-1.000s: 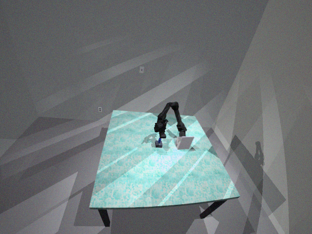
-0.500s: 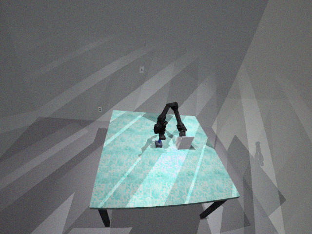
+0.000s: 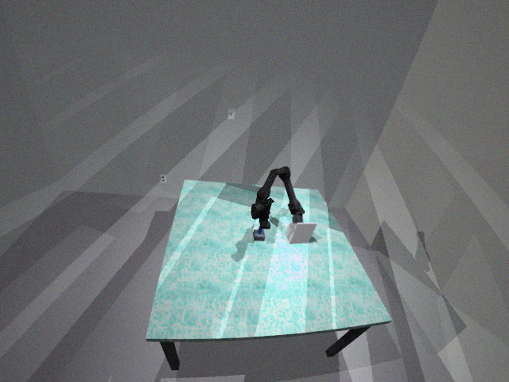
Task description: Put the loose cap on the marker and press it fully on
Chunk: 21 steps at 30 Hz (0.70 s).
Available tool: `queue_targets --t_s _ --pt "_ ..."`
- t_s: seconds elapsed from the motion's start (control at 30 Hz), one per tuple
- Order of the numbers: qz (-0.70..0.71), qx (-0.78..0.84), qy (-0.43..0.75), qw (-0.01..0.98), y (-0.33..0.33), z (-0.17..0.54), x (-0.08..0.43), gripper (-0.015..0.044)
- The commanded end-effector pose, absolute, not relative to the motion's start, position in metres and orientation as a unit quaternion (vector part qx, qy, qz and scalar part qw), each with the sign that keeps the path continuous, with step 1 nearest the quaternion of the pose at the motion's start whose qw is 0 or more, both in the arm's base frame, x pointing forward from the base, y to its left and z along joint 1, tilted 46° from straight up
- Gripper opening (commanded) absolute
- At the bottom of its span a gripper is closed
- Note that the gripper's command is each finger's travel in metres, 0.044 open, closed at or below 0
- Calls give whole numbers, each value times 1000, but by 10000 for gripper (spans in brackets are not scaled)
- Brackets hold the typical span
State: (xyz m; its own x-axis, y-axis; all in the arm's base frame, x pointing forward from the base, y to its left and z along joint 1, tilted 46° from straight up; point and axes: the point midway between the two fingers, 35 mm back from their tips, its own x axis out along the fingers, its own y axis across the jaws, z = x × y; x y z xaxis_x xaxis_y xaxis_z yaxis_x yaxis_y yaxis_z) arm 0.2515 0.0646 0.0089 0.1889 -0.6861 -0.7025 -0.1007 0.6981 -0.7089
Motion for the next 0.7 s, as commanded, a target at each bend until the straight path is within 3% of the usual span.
queue_targets --t_s 0.0,0.33,0.67 --pt "-205 -322 599 704 91 30 250 0" --pt "-206 -323 599 703 126 69 237 0" --pt "-206 -323 599 703 126 69 237 263"
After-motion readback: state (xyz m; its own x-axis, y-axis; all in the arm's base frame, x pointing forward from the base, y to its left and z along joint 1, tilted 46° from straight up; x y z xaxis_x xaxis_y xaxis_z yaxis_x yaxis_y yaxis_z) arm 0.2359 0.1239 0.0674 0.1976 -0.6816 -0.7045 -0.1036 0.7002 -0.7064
